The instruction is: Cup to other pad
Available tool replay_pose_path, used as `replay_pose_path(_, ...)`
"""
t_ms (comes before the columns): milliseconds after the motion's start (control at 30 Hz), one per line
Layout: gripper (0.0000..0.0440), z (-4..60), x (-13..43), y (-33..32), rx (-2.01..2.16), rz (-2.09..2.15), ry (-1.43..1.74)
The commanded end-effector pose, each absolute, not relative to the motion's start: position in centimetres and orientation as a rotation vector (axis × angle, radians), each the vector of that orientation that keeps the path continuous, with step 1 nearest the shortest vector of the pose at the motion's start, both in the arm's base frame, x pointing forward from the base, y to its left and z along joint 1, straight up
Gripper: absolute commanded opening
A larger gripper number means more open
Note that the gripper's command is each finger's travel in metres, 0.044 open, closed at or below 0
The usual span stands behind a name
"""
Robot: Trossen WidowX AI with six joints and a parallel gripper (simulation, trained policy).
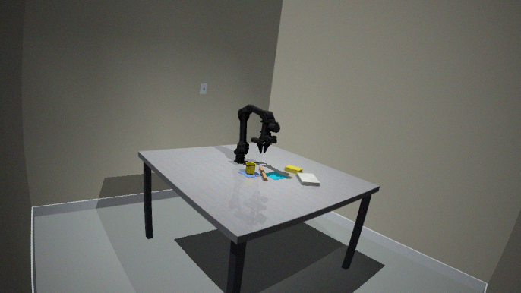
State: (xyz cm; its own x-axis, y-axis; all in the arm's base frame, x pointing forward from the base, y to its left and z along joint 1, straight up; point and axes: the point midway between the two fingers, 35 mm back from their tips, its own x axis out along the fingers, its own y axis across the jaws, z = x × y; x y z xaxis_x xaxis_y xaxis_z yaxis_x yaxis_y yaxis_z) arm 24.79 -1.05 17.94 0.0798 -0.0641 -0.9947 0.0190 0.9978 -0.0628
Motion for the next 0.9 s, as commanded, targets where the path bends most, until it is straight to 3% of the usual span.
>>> replay_pose_path(0, 0.0142, 17.1, 24.6, -1.8, -0.050, -0.068, 1.528)
replay_pose_path(867, 0.0181, 11.4, 23.9, -5.4, -0.091, -0.046, 1.622)
